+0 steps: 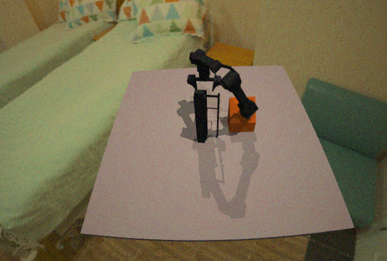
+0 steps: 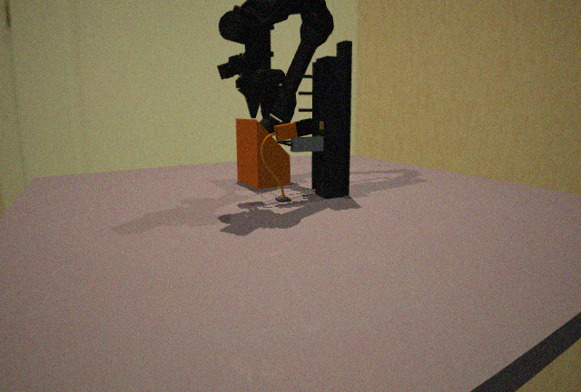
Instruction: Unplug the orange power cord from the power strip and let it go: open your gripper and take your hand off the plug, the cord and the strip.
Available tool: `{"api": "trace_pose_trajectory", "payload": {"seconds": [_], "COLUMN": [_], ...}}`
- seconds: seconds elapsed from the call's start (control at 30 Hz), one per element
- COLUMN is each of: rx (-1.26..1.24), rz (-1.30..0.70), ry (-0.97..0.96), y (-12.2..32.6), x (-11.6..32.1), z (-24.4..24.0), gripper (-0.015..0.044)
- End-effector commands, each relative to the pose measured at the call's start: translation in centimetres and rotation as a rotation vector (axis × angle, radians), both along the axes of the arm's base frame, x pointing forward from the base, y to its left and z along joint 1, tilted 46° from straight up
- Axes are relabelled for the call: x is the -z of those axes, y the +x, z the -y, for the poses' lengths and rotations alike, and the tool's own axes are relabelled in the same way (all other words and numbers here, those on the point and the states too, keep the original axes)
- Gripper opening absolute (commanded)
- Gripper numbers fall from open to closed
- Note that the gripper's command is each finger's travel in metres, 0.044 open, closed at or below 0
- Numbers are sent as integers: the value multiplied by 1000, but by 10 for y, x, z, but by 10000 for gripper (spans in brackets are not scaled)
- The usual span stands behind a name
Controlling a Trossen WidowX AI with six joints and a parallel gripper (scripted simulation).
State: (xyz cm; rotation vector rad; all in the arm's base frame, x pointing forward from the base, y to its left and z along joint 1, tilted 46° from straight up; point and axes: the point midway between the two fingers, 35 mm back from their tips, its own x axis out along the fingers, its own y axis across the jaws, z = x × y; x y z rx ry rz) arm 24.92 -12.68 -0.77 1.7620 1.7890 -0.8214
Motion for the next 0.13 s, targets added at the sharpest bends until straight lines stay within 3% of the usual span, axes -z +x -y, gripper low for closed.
{"api": "trace_pose_trajectory", "payload": {"seconds": [0.0, 0.1], "rx": [-4, -4], "rz": [-1, -1], "ry": [0, 0], "y": [0, 0], "x": [0, 0], "z": [0, 0], "gripper": [440, 440]}}
